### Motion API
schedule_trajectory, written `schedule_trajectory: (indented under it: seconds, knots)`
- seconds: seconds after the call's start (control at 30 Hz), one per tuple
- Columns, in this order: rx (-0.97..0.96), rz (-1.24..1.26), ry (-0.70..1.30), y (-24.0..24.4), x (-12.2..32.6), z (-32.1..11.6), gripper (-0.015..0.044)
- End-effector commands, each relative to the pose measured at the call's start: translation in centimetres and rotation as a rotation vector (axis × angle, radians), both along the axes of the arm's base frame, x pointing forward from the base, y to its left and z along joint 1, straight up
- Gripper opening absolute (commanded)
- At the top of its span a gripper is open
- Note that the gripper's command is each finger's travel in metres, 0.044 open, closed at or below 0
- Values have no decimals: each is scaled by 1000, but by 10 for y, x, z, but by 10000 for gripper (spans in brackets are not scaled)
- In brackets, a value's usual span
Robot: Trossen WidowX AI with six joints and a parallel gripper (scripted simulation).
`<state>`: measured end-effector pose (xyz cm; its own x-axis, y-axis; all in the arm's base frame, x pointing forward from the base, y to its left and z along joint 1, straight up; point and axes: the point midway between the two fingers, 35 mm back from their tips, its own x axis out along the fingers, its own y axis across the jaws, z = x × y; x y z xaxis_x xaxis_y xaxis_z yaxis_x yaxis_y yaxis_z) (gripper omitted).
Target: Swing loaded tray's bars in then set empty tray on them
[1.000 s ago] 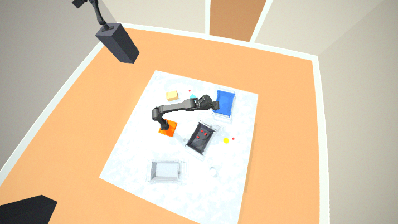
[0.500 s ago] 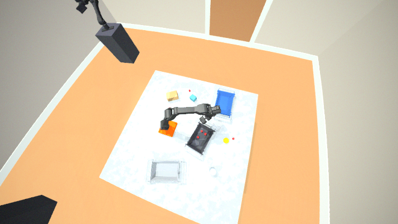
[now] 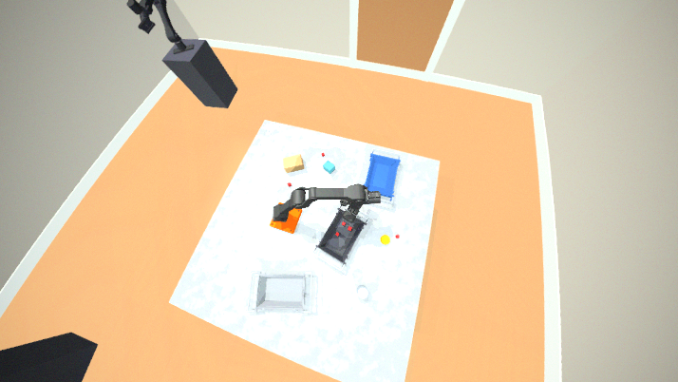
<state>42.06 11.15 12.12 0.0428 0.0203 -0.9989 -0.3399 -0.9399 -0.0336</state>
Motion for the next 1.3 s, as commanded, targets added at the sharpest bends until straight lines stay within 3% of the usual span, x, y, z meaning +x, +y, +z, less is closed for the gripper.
schedule_trajectory:
  seconds: [0.0,0.63,1.27]
  knots:
    - [-8,16,0,-1,1,0,84]
    - [-8,16,0,-1,3,-58,84]
    - [-12,16,1,-35,-10,-25,84]
